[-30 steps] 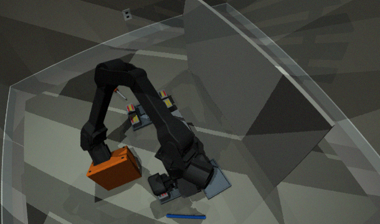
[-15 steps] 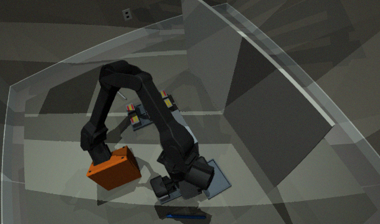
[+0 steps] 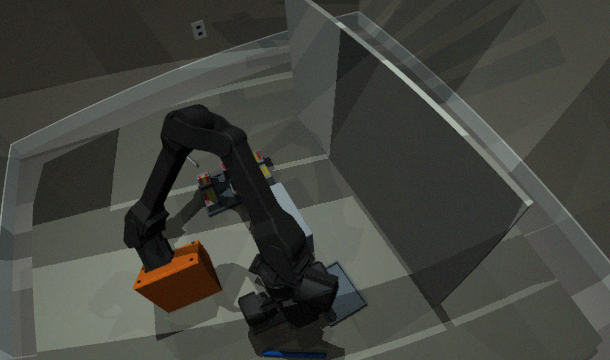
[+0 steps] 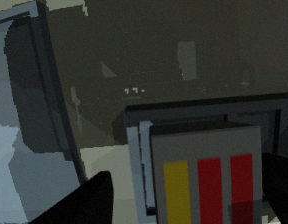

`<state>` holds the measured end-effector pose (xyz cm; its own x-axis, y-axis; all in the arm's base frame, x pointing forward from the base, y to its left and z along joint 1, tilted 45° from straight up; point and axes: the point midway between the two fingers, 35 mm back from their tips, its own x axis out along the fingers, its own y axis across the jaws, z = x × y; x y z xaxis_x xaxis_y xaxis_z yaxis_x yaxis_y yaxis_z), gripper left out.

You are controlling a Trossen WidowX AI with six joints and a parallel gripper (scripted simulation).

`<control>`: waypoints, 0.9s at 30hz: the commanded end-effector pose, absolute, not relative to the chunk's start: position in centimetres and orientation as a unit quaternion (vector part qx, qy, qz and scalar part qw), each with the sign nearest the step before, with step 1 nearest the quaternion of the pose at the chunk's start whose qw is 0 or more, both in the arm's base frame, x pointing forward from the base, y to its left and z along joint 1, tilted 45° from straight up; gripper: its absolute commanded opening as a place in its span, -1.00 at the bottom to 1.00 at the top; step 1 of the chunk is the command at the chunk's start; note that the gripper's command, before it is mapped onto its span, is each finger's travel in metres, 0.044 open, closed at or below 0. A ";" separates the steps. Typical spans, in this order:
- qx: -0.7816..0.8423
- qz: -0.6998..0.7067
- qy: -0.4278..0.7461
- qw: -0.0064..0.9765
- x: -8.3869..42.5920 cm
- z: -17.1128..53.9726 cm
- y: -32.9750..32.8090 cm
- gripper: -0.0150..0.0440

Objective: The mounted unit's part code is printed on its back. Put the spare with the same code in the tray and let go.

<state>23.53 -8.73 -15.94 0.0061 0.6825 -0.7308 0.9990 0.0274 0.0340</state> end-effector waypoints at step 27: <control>0.646 -0.267 0.656 0.287 23.1 -16.8 -7.5 0.53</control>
